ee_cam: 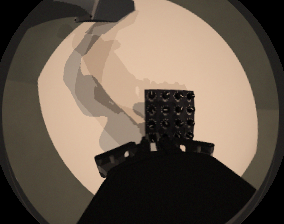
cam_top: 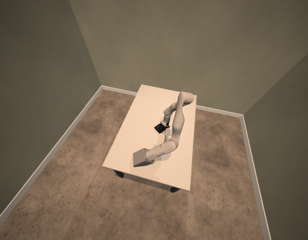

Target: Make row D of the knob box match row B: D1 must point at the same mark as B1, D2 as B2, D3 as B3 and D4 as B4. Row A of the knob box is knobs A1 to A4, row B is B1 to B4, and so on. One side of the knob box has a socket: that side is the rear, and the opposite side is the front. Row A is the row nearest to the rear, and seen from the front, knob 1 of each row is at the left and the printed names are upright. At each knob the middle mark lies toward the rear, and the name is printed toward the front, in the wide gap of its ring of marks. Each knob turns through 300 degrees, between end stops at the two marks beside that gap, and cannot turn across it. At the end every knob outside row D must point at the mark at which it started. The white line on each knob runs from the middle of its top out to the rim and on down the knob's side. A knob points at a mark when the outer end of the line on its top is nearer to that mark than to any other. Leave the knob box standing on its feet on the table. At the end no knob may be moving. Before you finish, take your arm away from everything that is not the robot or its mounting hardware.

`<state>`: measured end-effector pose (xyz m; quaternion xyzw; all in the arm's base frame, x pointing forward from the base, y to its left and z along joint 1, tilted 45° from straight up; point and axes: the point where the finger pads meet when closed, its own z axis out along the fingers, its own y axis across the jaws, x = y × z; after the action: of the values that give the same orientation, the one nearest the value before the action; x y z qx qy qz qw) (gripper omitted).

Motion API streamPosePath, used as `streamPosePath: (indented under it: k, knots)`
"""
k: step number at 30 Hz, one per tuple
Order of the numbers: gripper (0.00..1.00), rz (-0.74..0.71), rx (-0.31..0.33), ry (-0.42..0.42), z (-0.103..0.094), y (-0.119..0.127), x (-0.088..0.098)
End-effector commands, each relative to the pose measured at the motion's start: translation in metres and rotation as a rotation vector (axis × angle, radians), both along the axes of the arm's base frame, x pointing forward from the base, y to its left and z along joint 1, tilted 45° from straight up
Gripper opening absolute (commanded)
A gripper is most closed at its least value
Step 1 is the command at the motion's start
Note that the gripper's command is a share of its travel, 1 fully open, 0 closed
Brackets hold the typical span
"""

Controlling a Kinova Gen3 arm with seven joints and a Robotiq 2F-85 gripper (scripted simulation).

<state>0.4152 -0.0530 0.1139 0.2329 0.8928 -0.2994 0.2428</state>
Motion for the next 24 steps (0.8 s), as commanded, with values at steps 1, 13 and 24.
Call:
streamPosePath:
  k: [1, 13, 24]
  knots:
    - [0.08, 0.001, 0.000, -0.001, 0.0002, 0.0005, 0.0003]
    - [0.08, 0.001, 0.000, -0.001, 0.0002, 0.0005, 0.0003]
    - [0.19, 0.001, 0.000, -0.001, 0.0002, 0.0005, 0.0003]
